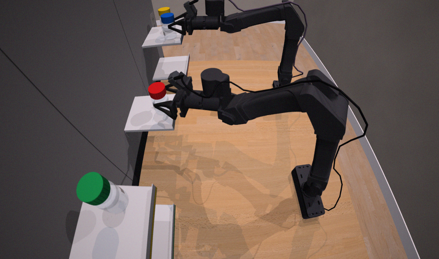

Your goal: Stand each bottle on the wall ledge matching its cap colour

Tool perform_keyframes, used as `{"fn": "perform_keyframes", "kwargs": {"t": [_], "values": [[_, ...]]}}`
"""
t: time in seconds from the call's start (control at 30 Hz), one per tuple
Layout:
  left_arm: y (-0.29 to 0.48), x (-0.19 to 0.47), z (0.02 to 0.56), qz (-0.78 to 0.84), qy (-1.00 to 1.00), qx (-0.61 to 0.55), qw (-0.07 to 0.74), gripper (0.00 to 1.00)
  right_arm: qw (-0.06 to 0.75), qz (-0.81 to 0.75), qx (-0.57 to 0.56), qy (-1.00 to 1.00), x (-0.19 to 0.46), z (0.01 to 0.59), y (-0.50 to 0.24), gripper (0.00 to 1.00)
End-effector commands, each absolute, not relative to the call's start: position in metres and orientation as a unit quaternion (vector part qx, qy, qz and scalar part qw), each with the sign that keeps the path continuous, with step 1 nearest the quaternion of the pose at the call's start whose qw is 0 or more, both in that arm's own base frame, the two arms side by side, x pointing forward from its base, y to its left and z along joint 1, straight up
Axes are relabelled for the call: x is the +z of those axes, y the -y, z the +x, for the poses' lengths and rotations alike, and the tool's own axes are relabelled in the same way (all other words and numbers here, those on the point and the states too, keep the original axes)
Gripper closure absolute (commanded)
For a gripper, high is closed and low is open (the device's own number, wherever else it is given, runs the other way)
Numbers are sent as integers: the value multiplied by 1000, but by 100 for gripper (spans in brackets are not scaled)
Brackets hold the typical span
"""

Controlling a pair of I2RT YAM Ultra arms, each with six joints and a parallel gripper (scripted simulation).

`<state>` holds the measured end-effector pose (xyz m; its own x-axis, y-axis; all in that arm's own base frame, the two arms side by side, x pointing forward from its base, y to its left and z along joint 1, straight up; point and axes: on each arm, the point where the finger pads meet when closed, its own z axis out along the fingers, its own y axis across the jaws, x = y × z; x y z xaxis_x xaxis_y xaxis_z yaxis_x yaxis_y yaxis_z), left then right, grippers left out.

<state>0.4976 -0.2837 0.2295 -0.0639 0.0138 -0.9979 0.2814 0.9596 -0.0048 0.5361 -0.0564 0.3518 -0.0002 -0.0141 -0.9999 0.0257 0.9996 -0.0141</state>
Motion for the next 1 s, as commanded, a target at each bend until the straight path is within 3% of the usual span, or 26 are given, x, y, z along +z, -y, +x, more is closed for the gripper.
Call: {"fn": "perform_keyframes", "kwargs": {"t": [0.0, 0.37, 0.43, 0.8, 0.97], "values": [[282, 245, 495, 97, -706, -109, 693, 12, 724, 2, -13, -689, 359, 537, 52, 51], [278, 248, 476, 94, -704, -110, 695, 12, 731, 1, -14, -682, 369, 535, 52, 51], [278, 245, 476, 96, -707, -108, 692, 12, 727, 1, -16, -687, 366, 534, 55, 32], [255, 239, 395, 98, -719, -105, 680, 12, 723, 4, -16, -691, 361, 512, 57, 32], [252, 243, 387, 98, -715, -104, 685, 12, 716, 8, -11, -698, 356, 506, 60, 32]]}}
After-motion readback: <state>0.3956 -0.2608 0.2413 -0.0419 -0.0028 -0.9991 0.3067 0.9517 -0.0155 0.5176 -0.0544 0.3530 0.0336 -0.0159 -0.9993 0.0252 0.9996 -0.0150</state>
